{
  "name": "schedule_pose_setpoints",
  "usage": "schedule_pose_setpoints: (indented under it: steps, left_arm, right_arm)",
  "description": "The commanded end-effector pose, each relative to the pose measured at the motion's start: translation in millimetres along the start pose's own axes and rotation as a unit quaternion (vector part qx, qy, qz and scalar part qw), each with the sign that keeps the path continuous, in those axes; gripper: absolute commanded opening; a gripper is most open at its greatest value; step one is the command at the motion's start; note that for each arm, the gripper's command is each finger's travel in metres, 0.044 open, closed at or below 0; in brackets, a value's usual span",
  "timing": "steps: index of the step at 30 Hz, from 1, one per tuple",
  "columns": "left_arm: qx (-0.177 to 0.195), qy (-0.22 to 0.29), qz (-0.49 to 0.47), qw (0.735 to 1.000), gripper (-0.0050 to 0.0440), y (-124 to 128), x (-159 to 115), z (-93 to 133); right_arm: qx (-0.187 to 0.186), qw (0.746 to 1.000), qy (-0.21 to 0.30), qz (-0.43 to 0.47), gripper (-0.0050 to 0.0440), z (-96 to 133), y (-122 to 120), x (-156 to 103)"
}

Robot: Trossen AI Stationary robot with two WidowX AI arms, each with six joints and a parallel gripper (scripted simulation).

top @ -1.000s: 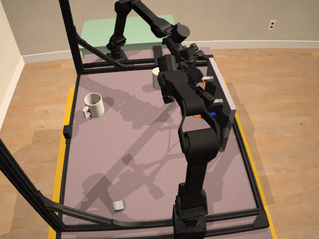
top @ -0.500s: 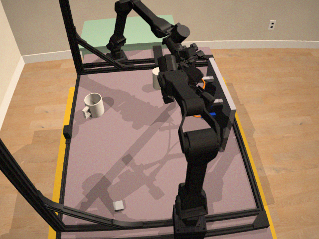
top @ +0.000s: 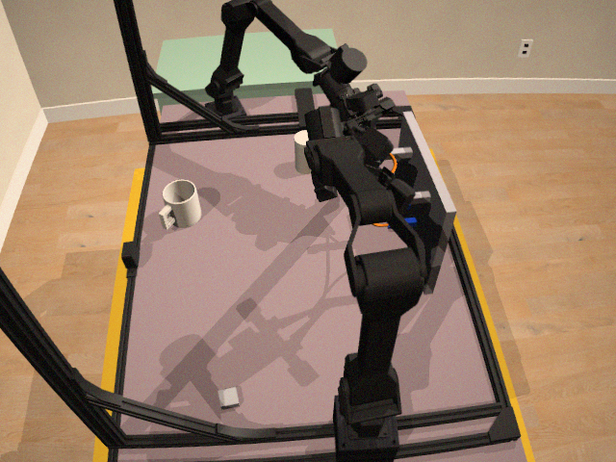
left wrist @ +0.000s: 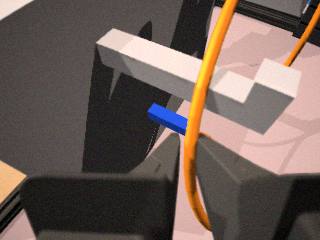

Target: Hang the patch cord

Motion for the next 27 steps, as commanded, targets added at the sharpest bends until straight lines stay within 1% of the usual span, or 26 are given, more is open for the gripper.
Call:
schedule_pose_setpoints:
  steps: [1, 27]
  left_arm:
    - [0.005, -0.012, -0.001, 1.0, 0.004, 2.1, 8.0, 7.4]
    - [0.005, -0.012, -0.001, 1.0, 0.004, 2.1, 8.0, 7.4]
  right_arm:
    - [0.009, 1.0, -0.007, -0.012, 0.0025, 6.0, -3.3, 8.2]
    - [0.009, 1.0, -0.006, -0.016, 0.0025, 2.8, -10.9, 3.7]
Point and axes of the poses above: on each arm, the point midway between the two fingers, 35 mm back from their tips, its own z axis back along the fingers, its own y axis across the jaws, x = y × z, the point moved 7 cm from there along z, back along the fingers, and after that the axes turned 6 degrees about -z, right-handed, at the moved point
